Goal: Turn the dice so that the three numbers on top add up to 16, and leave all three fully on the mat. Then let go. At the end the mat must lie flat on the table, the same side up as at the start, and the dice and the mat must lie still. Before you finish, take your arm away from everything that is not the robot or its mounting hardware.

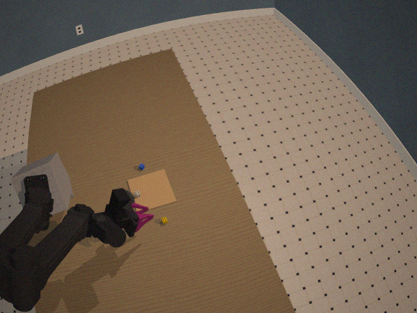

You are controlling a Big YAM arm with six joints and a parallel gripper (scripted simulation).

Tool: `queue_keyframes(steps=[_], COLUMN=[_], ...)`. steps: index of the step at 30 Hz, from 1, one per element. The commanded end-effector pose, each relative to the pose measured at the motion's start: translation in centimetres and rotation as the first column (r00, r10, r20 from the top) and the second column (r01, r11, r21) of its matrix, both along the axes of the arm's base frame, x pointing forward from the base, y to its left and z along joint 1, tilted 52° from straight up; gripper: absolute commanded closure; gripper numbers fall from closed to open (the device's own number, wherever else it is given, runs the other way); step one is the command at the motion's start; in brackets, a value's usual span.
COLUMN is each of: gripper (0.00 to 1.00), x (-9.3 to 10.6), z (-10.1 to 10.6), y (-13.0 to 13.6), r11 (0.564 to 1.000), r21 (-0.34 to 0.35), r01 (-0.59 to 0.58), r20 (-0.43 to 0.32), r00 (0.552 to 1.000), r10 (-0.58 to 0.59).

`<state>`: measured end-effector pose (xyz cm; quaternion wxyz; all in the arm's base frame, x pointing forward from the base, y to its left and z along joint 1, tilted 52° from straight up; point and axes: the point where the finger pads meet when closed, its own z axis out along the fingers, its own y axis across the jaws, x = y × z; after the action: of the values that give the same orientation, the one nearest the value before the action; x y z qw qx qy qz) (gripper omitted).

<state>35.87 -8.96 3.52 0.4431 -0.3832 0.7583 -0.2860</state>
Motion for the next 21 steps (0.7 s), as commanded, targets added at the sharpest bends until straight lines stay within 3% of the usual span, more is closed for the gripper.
queue_keyframes(steps=[1, 8, 11, 15, 21], gripper=[0.70, 0.70, 0.70, 0.70, 0.70], x=[0.8, 1.5, 2.4, 3.4, 4.6], z=[1.0, 1.3, 1.9, 1.8, 2.3], y=[0.9, 1.5, 2.2, 3.5, 5.0], r11=[1.000, 0.992, 0.970, 0.902, 0.773], r21=[0.000, -0.050, -0.104, -0.218, -0.367], r01=[0.002, 0.116, 0.221, 0.373, 0.518], r20=[0.008, -0.063, -0.124, -0.234, -0.307], r00=[1.000, 0.991, 0.964, 0.877, 0.717], r10=[-0.002, -0.119, -0.233, -0.419, -0.626])
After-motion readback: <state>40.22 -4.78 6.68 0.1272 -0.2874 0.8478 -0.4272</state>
